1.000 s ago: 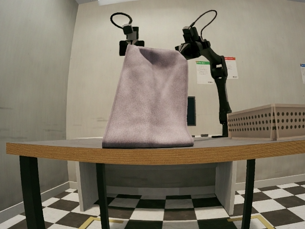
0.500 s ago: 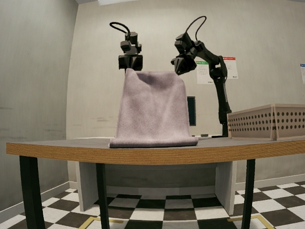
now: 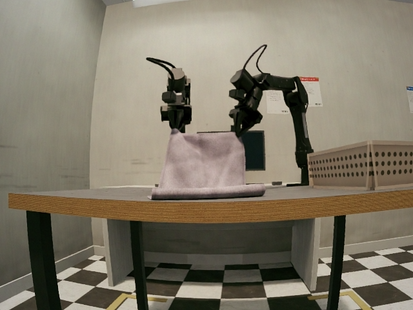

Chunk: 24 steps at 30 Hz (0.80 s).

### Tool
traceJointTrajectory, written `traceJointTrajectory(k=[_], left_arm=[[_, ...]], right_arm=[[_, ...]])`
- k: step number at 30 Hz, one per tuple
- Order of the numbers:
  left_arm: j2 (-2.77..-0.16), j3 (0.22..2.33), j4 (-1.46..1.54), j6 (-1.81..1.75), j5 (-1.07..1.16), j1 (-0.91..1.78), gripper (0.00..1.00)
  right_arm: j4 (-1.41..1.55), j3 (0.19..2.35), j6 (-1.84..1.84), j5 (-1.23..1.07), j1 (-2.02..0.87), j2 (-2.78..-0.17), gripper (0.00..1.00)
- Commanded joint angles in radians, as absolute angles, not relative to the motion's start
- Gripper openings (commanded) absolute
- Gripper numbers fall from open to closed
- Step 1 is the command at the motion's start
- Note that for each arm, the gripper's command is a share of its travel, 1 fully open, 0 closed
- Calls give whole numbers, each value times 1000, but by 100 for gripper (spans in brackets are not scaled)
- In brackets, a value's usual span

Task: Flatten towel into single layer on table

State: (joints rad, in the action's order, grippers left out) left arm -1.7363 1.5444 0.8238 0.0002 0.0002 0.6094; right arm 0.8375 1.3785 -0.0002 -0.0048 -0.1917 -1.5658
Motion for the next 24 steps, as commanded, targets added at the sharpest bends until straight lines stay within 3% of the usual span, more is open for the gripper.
traceJointTrajectory(k=[1, 6, 10, 24], left_arm=[[-1669, 1451, 729, -7, -3, 646, 0], [-1624, 1285, 611, -7, -4, 707, 0], [-1618, 1273, 593, -8, -9, 694, 0], [-1595, 976, 326, -7, -3, 856, 0]], right_arm=[[729, 1262, -8, 6, -173, -1485, 0], [630, 1052, -8, 7, -164, -1379, 0], [613, 1036, -8, 8, -162, -1365, 0], [415, 618, -9, 7, -136, -1154, 0]])
